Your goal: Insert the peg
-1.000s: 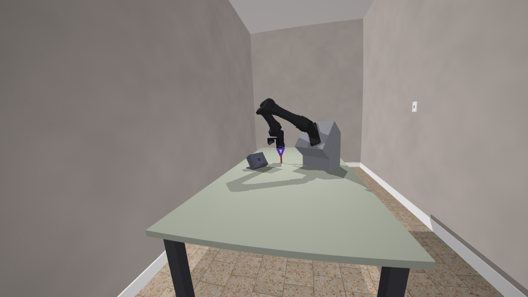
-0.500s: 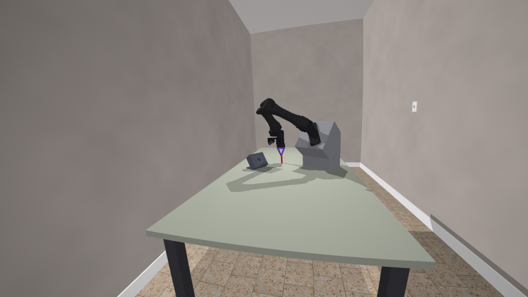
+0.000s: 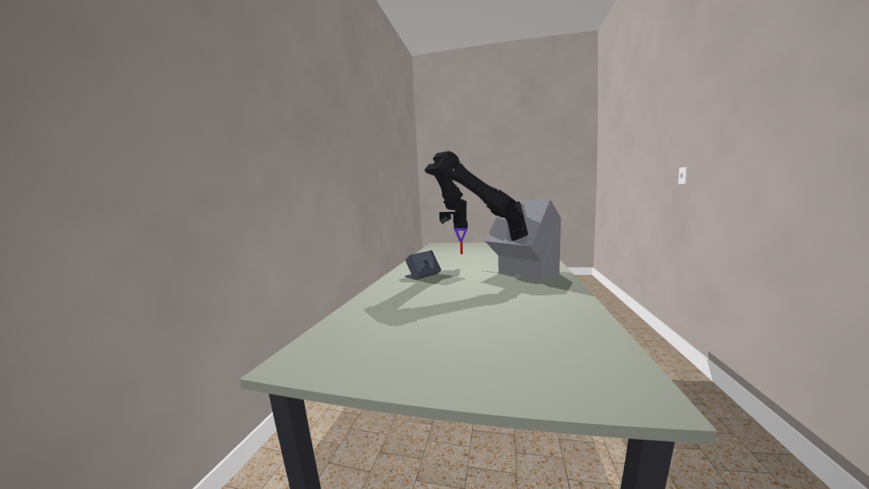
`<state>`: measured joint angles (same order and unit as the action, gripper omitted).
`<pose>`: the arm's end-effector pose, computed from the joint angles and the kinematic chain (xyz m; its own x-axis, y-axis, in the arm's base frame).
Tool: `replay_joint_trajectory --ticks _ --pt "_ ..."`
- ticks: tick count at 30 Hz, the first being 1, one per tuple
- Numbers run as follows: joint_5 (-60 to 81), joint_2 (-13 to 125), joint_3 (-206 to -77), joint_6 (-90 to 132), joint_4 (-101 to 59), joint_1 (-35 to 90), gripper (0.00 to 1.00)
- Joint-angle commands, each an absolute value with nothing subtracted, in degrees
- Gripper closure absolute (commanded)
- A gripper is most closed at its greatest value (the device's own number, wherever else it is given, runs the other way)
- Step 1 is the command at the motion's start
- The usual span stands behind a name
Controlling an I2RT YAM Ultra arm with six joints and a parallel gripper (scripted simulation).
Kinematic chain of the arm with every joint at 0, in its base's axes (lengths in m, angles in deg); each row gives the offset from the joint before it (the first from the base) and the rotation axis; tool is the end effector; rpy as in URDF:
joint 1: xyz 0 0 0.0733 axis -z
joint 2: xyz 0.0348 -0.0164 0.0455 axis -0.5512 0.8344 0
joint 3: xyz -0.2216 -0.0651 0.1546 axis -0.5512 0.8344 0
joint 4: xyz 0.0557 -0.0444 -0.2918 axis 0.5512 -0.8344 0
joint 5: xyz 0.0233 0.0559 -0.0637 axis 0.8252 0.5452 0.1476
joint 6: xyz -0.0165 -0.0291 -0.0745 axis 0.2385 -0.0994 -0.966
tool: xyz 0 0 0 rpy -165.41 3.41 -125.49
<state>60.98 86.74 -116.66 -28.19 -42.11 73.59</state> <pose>0.2786 -0.1640 -0.0110 -0.8466 0.0539 -0.5295 -0.2826 0.7975 0.5331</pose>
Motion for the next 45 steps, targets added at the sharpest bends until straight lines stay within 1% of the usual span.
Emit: replay_joint_trajectory --ticks 1,45 --pt "60.4 86.6 -115.4 -27.7 -41.2 72.8 1.00" --pt "44.4 73.8 -108.6 -21.8 -34.8 58.4 1.00"
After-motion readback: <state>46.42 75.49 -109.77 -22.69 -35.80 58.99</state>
